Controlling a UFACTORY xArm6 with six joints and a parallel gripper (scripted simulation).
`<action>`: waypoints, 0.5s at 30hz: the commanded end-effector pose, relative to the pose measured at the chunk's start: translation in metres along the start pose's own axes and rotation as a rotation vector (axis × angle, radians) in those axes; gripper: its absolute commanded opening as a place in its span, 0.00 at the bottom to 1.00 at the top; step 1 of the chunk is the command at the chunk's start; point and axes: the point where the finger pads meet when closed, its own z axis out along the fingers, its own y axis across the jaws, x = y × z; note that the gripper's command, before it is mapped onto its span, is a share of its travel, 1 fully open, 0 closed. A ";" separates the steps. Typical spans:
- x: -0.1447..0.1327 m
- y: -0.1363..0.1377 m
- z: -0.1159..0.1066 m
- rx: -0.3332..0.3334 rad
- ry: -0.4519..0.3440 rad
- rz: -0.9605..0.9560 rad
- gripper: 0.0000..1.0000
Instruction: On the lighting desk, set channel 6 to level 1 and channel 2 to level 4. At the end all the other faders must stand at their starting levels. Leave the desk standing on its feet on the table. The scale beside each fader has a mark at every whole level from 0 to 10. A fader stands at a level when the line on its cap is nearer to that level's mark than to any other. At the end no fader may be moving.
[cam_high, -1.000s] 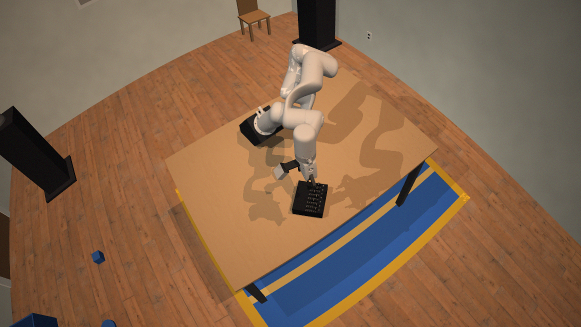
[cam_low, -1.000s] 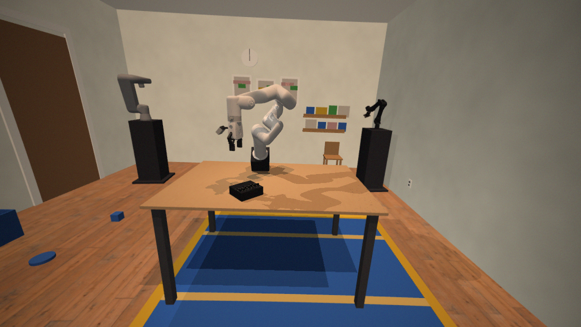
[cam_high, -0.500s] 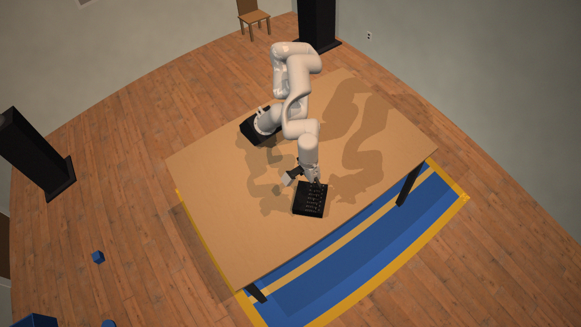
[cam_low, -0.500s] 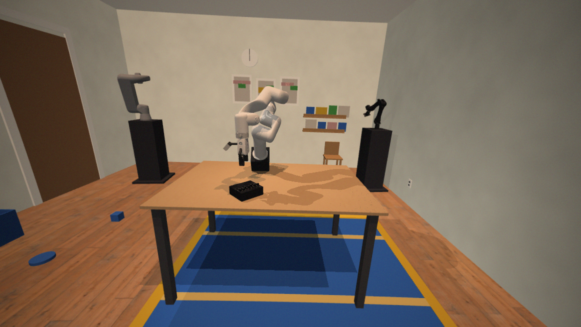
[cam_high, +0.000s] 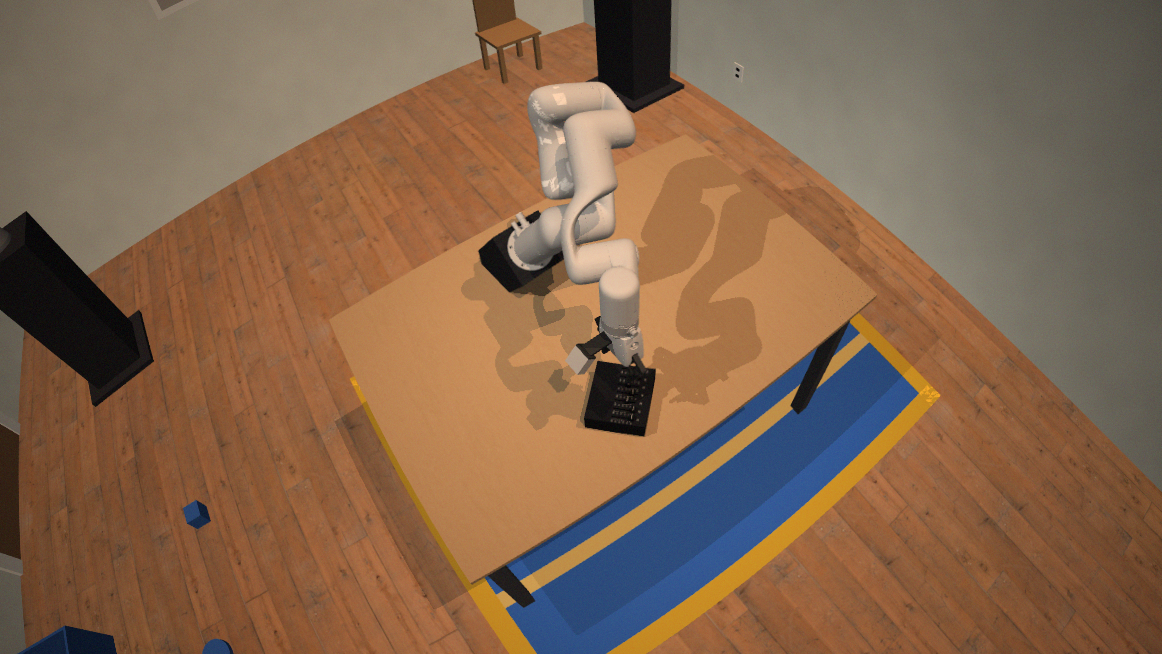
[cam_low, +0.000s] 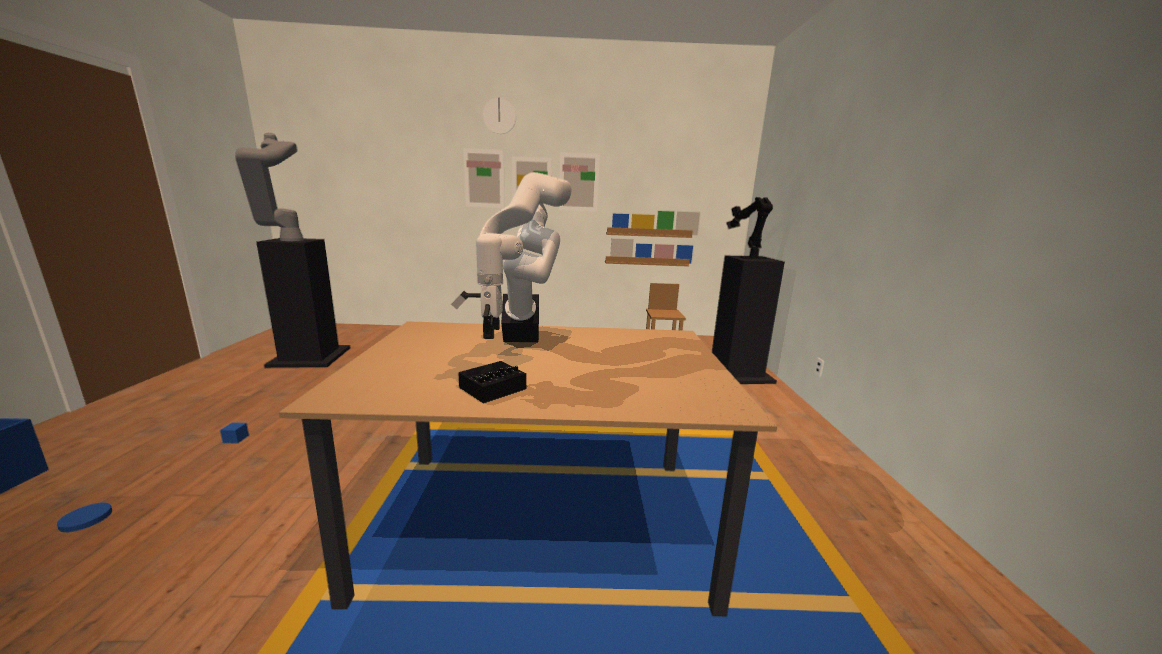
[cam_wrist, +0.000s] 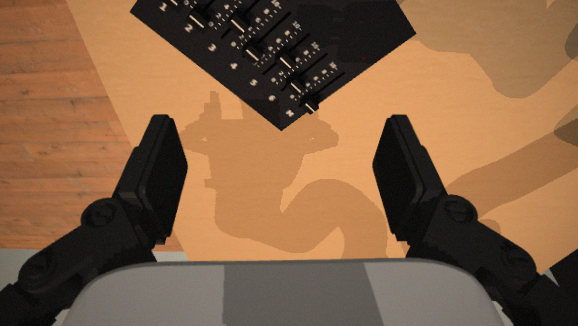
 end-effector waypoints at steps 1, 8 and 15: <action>0.000 -0.003 0.001 0.003 0.002 0.021 1.00; -0.002 -0.041 0.032 0.003 0.000 0.359 1.00; -0.007 -0.060 0.055 0.003 0.000 0.611 1.00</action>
